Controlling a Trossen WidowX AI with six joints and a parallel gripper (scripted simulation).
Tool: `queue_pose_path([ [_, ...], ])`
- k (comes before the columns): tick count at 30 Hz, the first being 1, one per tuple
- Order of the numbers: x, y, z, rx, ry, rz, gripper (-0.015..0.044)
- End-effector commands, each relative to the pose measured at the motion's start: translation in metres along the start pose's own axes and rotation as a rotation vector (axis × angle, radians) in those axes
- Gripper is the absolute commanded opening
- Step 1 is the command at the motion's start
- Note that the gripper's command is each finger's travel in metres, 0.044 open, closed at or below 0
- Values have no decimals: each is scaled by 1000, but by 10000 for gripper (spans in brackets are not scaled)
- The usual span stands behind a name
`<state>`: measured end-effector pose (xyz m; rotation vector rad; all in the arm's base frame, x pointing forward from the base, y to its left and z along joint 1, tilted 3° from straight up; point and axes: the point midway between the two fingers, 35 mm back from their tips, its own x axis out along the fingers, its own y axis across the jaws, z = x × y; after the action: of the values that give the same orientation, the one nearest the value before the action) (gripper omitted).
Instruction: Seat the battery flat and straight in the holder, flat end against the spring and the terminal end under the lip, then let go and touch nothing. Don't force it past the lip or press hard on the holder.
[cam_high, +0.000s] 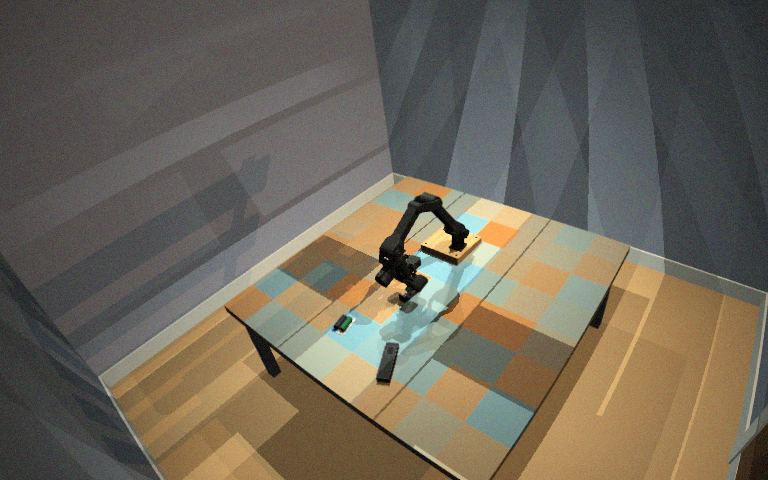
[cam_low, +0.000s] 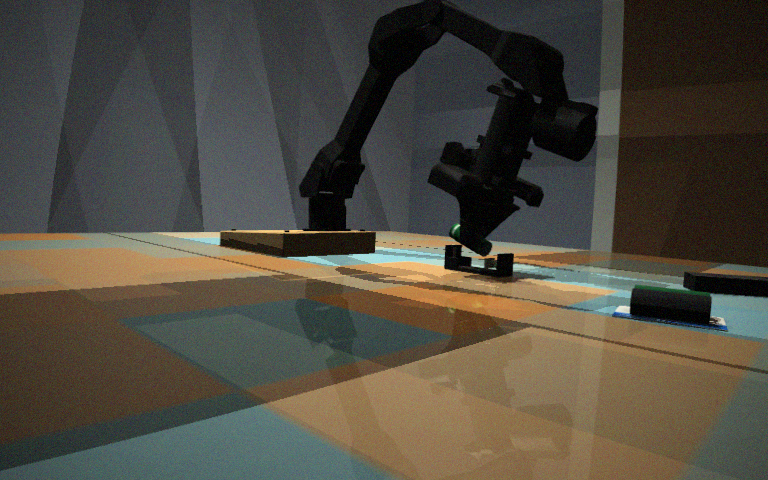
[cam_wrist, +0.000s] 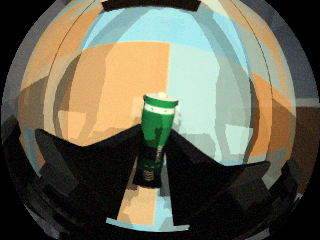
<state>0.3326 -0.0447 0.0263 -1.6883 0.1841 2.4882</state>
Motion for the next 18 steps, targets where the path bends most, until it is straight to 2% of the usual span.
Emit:
queue_pose_path([
  [1,2,-1,-3,-3,-30,-3,74],
  [18,7,-1,-8,-5,-132,-1,74],
])
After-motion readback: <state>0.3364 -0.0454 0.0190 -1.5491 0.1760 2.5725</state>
